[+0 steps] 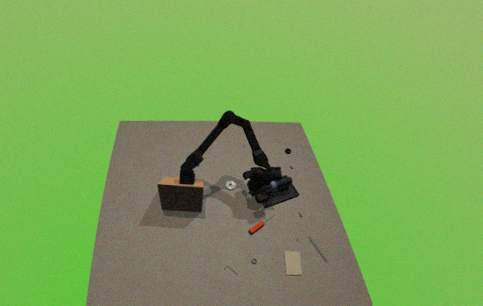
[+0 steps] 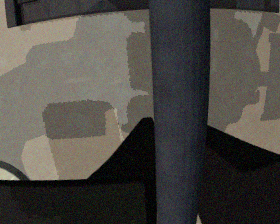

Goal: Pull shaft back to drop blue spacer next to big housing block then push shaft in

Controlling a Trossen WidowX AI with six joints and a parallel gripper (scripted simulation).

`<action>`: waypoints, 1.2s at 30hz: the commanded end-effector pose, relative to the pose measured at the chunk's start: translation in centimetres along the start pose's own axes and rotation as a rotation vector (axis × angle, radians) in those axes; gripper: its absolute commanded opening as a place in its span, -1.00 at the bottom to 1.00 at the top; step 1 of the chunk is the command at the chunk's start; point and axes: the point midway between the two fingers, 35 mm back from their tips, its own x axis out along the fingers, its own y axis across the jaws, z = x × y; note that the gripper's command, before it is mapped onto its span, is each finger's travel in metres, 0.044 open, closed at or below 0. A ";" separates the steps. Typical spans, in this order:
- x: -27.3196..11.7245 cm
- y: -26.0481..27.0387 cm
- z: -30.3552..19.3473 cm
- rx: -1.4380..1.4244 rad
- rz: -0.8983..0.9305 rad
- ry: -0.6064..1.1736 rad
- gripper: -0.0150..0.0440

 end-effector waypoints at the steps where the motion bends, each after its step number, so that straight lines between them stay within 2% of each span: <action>1: 0.0 0.0 -0.1 -0.004 0.000 0.000 -0.49; 36: 0.0 0.0 -0.4 -0.004 0.000 0.000 -0.49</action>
